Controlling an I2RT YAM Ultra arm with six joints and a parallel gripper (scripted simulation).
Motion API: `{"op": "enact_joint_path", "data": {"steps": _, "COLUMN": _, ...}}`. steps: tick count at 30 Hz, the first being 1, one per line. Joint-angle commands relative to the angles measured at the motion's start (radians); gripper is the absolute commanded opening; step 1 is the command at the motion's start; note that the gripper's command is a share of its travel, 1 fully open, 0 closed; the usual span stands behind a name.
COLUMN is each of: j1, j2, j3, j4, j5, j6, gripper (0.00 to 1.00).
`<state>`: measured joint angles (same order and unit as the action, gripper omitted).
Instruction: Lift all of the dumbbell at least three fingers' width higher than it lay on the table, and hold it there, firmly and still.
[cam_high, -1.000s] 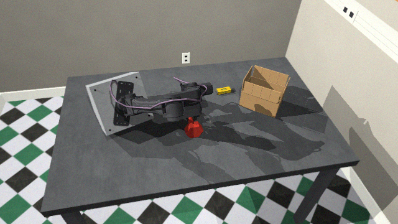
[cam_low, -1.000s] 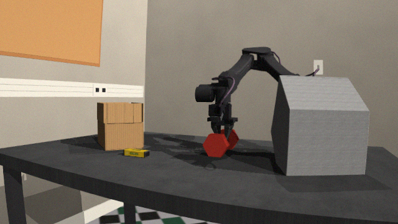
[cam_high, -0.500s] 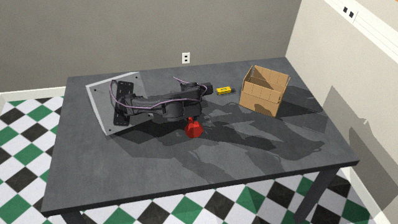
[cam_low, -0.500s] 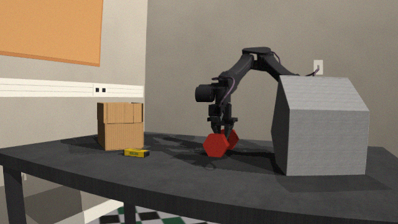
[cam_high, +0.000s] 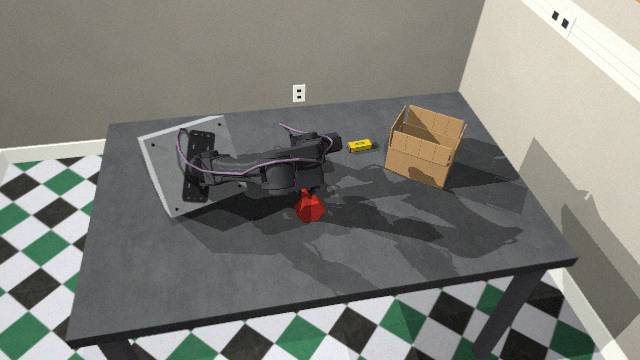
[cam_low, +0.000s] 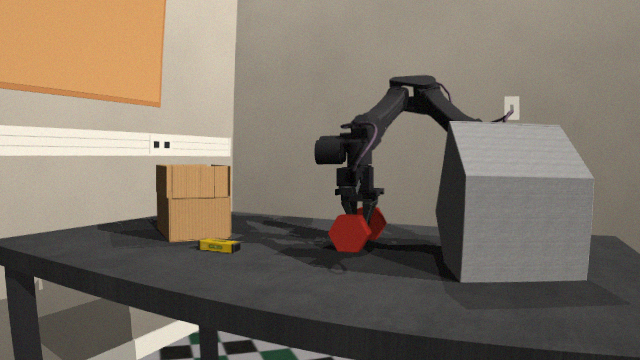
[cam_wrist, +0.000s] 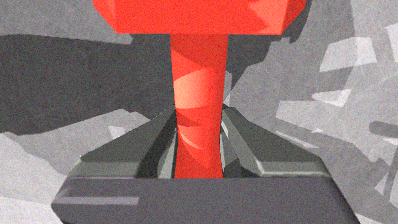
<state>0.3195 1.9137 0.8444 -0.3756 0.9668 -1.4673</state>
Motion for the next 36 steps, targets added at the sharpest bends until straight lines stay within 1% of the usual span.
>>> {"op": "enact_joint_path", "data": {"steps": 1, "j1": 0.06, "j2": -0.044, "j3": 0.036, "j4": -0.066, "j5": 0.001, "j6": 0.036, "gripper": 0.0}}
{"op": "enact_joint_path", "data": {"steps": 7, "j1": 0.093, "j2": -0.058, "j3": 0.055, "j4": -0.143, "j5": 0.005, "j6": 0.091, "gripper": 0.0}}
{"op": "enact_joint_path", "data": {"steps": 9, "j1": 0.093, "j2": -0.058, "j3": 0.055, "j4": -0.143, "j5": 0.005, "j6": 0.091, "gripper": 0.0}}
{"op": "enact_joint_path", "data": {"steps": 24, "j1": 0.199, "j2": -0.082, "j3": 0.131, "j4": -0.391, "j5": -0.009, "j6": 0.272, "gripper": 0.0}}
{"op": "enact_joint_path", "data": {"steps": 26, "j1": 0.199, "j2": -0.082, "j3": 0.131, "j4": -0.391, "j5": -0.009, "j6": 0.272, "gripper": 0.0}}
{"op": "enact_joint_path", "data": {"steps": 27, "j1": 0.209, "j2": -0.068, "j3": 0.143, "j4": -0.419, "j5": -0.01, "j6": 0.293, "gripper": 0.0}}
{"op": "enact_joint_path", "data": {"steps": 36, "j1": 0.266, "j2": -0.081, "j3": 0.182, "j4": -0.55, "j5": -0.015, "j6": 0.378, "gripper": 0.0}}
